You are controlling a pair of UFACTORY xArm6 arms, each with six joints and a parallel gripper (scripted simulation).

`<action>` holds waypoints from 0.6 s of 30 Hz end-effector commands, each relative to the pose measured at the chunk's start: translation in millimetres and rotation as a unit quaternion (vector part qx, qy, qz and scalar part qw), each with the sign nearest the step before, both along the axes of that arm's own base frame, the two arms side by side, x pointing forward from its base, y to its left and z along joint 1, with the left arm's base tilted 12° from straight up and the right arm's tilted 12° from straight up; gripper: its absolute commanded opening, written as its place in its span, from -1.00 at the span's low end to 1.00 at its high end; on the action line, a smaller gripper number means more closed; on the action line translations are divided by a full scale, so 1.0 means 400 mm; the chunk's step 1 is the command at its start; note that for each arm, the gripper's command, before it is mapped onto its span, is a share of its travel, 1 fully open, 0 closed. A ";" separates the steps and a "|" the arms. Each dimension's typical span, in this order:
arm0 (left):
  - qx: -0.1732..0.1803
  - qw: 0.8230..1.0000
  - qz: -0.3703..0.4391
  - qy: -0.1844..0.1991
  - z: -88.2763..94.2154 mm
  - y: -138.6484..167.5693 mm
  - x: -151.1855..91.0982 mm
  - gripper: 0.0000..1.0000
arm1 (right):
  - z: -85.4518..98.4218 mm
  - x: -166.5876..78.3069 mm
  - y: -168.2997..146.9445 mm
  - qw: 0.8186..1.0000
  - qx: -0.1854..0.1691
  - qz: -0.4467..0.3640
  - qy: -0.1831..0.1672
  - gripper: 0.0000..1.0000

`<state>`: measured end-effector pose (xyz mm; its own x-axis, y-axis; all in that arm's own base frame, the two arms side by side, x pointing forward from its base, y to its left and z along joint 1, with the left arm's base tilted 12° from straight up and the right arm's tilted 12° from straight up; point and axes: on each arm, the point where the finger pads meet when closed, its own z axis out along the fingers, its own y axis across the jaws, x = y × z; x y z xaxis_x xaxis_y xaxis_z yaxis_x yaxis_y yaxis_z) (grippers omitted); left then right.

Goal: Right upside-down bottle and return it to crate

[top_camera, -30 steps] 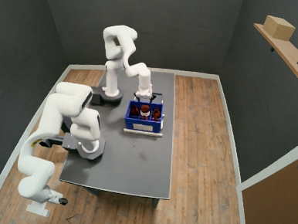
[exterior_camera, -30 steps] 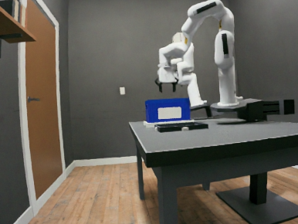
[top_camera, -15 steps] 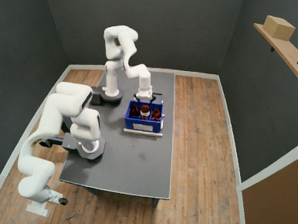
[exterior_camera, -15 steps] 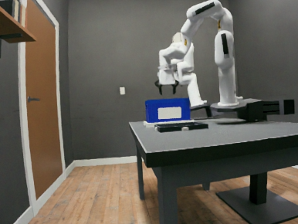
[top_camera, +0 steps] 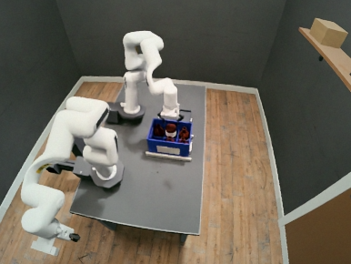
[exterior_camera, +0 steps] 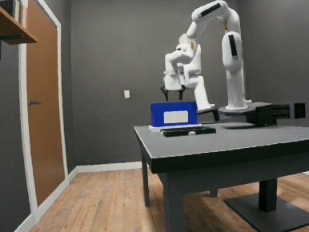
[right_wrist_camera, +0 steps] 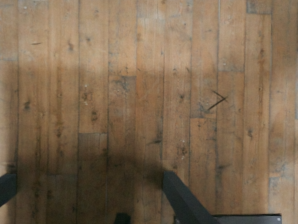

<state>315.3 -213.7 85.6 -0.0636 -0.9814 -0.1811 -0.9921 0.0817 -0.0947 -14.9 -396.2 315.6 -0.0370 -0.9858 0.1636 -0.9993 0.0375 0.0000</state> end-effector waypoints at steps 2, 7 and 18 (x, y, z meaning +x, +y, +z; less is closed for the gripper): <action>-0.001 1.000 0.000 -0.002 -0.012 0.000 0.005 0.89 | 0.005 0.000 -0.002 1.000 -0.002 0.000 0.000 1.00; -0.001 1.000 0.000 -0.002 -0.024 0.002 0.006 0.89 | 0.005 0.000 -0.002 1.000 -0.002 0.000 0.000 1.00; -0.001 1.000 0.000 -0.002 -0.040 0.004 0.008 0.89 | 0.005 0.000 -0.002 1.000 -0.002 0.000 0.000 1.00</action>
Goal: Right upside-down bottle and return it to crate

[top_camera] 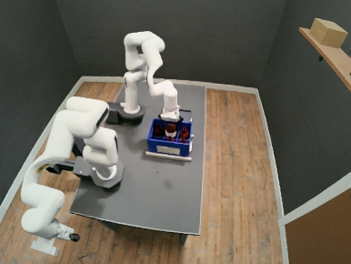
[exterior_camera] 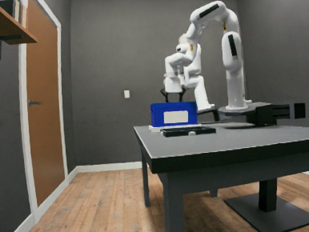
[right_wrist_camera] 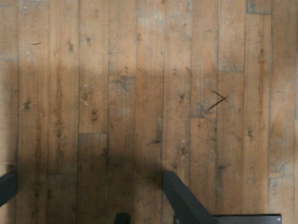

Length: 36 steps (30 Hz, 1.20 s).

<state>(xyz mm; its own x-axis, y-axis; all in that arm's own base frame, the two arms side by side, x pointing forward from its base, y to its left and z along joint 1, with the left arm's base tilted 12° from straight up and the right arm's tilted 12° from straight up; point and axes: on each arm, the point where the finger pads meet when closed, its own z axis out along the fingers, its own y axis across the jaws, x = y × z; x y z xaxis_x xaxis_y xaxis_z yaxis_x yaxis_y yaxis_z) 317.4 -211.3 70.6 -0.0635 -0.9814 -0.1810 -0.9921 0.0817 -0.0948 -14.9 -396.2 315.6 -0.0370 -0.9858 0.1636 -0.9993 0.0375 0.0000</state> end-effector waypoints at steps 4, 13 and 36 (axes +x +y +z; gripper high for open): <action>-0.001 1.000 0.000 -0.001 -0.007 -0.001 0.004 0.89 | 0.005 0.000 -0.002 1.000 -0.002 0.000 0.000 1.00; -0.001 1.000 0.000 -0.001 -0.011 0.000 0.004 0.89 | 0.005 0.000 -0.002 1.000 -0.002 0.000 0.000 1.00; -0.001 1.000 0.000 -0.001 -0.011 0.000 0.004 0.89 | 0.005 0.000 -0.002 1.000 -0.002 0.000 0.000 1.00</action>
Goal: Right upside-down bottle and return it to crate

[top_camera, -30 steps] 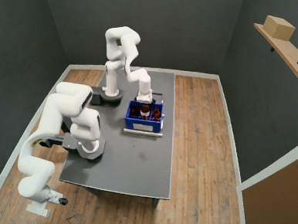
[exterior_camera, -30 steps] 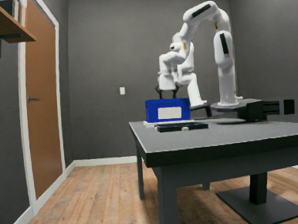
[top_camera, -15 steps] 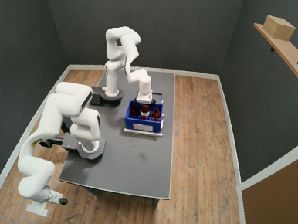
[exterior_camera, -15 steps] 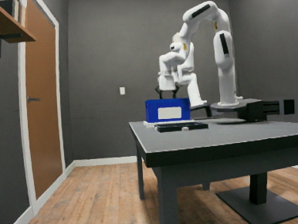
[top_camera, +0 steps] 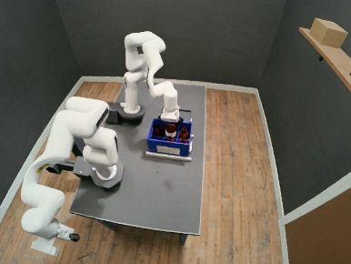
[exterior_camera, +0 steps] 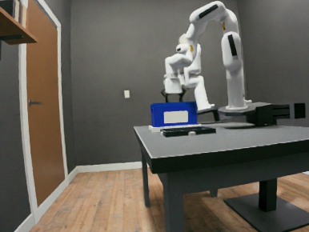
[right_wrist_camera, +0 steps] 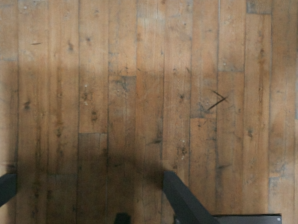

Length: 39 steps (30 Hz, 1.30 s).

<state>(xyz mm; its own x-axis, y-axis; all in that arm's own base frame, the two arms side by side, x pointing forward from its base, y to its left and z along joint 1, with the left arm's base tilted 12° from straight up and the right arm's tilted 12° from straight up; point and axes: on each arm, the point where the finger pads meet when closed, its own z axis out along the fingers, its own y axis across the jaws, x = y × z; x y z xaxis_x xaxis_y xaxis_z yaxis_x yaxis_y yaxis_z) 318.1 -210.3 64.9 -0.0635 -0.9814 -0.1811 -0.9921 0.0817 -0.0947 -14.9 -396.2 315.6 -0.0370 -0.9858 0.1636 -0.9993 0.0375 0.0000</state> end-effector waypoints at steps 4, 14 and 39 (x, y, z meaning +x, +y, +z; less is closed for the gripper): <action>-0.001 1.000 0.000 -0.002 0.003 -0.003 0.003 0.89 | 0.005 0.000 -0.002 1.000 -0.002 0.000 0.000 1.00; -0.001 1.000 0.000 -0.002 -0.001 -0.002 0.003 0.89 | 0.005 0.000 -0.002 1.000 -0.002 0.000 0.000 1.00; -0.001 1.000 0.000 -0.002 -0.055 0.007 0.009 0.89 | 0.005 0.000 -0.002 1.000 -0.002 0.000 0.000 1.00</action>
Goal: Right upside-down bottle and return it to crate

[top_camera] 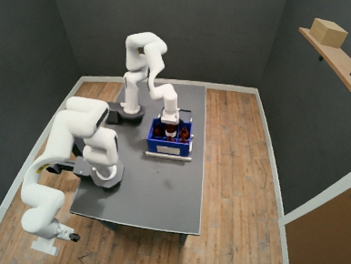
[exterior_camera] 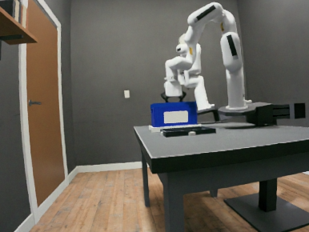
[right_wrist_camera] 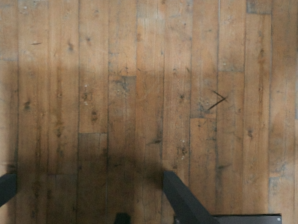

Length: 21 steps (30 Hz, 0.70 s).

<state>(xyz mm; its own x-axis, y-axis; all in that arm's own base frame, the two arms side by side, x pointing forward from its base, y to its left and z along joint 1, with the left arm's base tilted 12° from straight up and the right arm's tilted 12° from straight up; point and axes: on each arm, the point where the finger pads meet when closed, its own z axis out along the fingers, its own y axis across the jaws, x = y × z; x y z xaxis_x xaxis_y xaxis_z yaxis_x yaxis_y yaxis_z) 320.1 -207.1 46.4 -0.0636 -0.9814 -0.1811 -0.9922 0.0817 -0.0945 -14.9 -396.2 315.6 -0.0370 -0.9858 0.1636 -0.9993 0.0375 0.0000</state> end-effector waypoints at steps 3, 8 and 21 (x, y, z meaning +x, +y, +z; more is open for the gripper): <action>-0.001 1.000 0.000 -0.002 -0.017 0.001 0.005 0.89 | 0.005 0.000 -0.002 1.000 -0.002 0.000 0.000 1.00; -0.001 1.000 0.000 -0.002 -0.024 0.002 0.006 0.89 | 0.005 0.000 -0.002 1.000 -0.002 0.000 0.000 1.00; -0.001 1.000 0.000 -0.002 -0.043 0.005 0.008 0.89 | 0.005 0.000 -0.002 1.000 -0.002 0.000 0.000 1.00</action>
